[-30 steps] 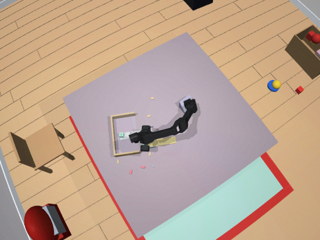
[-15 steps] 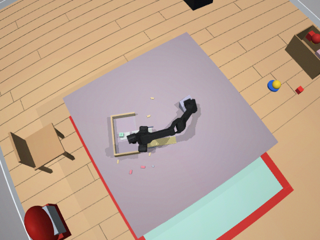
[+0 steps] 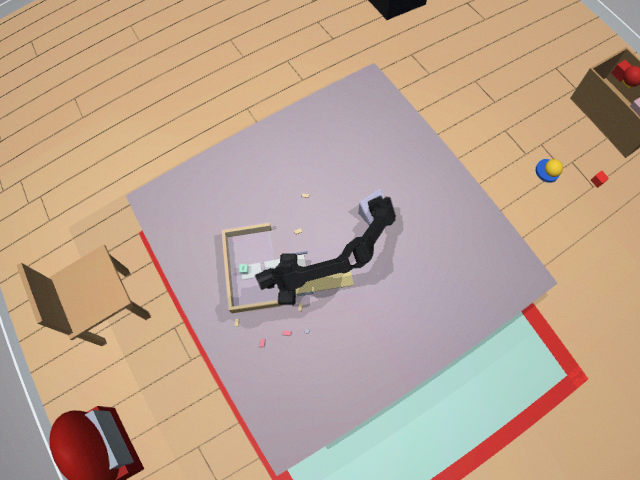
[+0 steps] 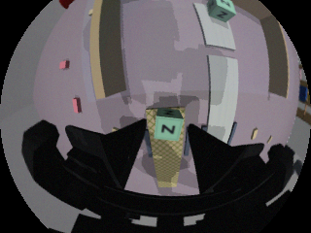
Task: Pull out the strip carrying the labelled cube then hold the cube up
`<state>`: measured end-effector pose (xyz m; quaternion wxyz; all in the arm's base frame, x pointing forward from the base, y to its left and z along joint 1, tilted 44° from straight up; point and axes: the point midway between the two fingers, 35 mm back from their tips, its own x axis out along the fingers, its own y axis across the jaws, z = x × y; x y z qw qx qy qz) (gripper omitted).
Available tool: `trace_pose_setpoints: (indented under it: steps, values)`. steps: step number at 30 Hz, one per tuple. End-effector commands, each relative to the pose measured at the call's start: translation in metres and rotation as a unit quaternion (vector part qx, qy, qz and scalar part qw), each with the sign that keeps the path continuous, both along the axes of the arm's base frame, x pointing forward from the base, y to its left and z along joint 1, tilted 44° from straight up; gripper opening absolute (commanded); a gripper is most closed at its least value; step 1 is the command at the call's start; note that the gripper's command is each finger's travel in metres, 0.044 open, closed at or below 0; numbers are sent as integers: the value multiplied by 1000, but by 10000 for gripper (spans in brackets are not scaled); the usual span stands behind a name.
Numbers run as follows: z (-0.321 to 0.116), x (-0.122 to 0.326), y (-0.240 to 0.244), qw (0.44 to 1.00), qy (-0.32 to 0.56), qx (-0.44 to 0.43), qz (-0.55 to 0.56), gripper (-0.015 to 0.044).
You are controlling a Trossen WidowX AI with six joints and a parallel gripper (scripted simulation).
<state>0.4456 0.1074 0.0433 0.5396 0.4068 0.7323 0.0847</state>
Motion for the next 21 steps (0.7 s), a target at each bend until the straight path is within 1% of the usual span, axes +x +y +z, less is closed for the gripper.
trace_pose_setpoints:
  steps: [1, 13, 17, 21]
  values:
    - [-6, -3, 7, 1000, 5, 1, 0, 250]
    - [-13, -4, 14, 1000, 5, 2, 0, 250]
    - [-12, -3, 13, 1000, 1, 1, 1, 145]
    - [-12, -3, 13, 1000, 1, 1, 1, 118]
